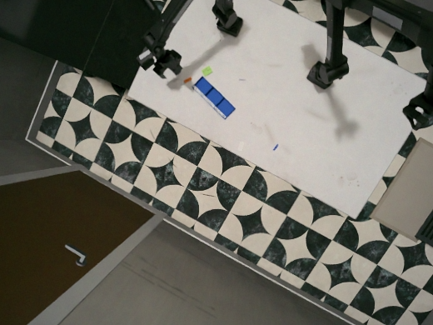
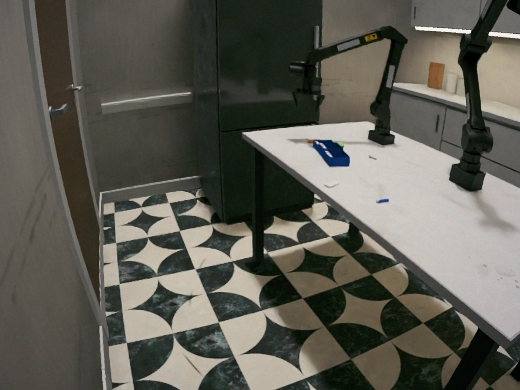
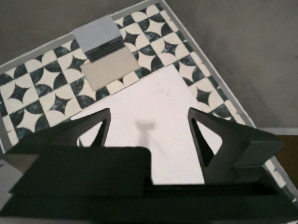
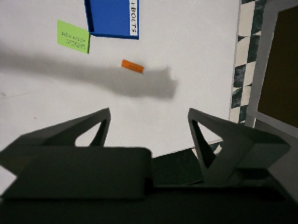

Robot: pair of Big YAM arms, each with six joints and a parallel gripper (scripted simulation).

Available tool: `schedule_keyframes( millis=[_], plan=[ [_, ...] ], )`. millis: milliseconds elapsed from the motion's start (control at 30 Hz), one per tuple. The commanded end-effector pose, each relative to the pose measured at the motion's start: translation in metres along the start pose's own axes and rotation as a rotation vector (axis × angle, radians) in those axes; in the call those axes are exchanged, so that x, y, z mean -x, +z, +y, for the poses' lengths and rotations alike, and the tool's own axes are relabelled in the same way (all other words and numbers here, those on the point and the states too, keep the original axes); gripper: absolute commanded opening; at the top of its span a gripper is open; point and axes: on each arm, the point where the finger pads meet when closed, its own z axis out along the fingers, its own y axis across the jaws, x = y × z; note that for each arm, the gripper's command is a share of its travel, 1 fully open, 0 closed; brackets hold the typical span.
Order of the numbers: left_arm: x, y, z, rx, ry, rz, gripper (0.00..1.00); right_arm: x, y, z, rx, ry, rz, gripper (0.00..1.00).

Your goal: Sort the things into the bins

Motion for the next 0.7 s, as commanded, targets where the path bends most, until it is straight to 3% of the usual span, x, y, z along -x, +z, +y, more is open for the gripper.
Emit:
schedule_keyframes(
  millis=[0, 300, 667],
  plan=[
    [0.007, -0.032, -0.001, -0.016, 0.04, -0.043, 1.0, 0.0, -0.003, -0.003, -0.009, -0.002, 0.001, 1.0],
    [-0.001, -0.061, -0.003, -0.041, 0.078, -0.074, 1.0, 0.0, -0.003, -0.003, -0.009, -0.002, 0.001, 1.0],
    [-0.005, -0.072, -0.004, -0.051, 0.094, -0.086, 1.0, 0.0, -0.003, -0.003, -0.009, -0.002, 0.001, 1.0]
  ],
)
